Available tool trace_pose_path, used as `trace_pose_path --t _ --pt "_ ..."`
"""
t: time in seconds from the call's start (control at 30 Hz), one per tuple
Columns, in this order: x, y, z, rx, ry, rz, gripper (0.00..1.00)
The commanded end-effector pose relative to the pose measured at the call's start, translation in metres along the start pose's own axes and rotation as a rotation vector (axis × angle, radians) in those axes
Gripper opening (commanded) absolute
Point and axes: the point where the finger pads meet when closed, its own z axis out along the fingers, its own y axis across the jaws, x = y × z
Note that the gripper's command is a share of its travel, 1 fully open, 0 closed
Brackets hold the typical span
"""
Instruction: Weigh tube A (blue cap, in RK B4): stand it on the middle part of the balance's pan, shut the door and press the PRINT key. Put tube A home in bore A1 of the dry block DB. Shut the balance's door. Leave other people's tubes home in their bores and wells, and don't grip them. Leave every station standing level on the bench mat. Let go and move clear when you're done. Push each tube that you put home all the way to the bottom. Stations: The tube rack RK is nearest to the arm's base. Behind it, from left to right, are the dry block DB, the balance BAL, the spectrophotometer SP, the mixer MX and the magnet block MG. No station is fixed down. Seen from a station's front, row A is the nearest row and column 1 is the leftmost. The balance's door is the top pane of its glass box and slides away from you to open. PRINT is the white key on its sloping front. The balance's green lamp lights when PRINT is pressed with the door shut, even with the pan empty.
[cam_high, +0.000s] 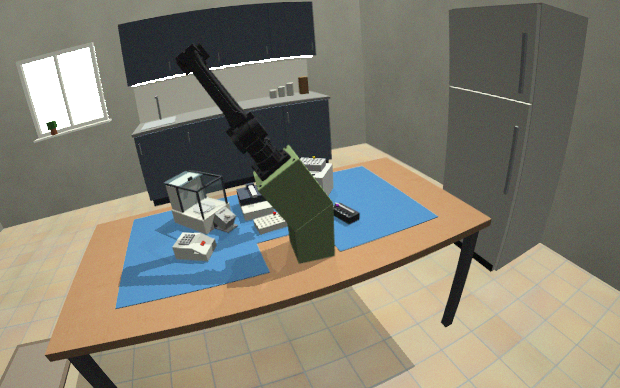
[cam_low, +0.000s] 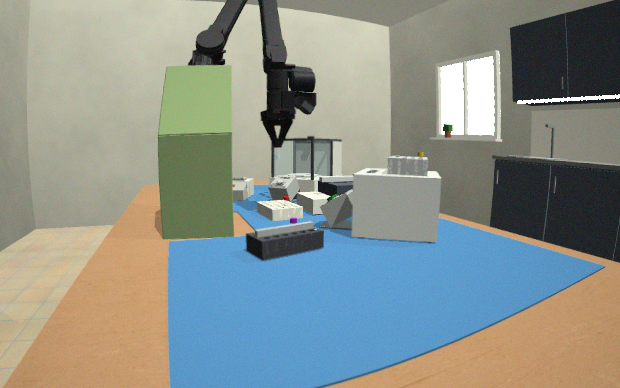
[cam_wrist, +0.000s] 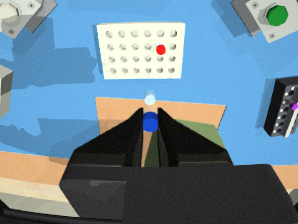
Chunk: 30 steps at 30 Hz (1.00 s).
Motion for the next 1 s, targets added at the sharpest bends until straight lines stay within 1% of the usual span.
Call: trace_pose_path --t 0.0,0.37,0.43,0.73,0.97 --pt "0.0 -0.001 -0.009 -0.002 -0.005 -0.006 0.09" --pt "-0.003 -0.002 -0.027 -0.001 -0.008 -0.008 0.09" --pt "-0.003 -0.002 -0.027 -0.001 -0.008 -0.008 0.09" --pt "-0.012 -0.004 -0.044 0.005 -0.021 -0.016 0.09" --pt "-0.011 -0.004 -0.054 0.007 -0.019 -0.016 0.09"
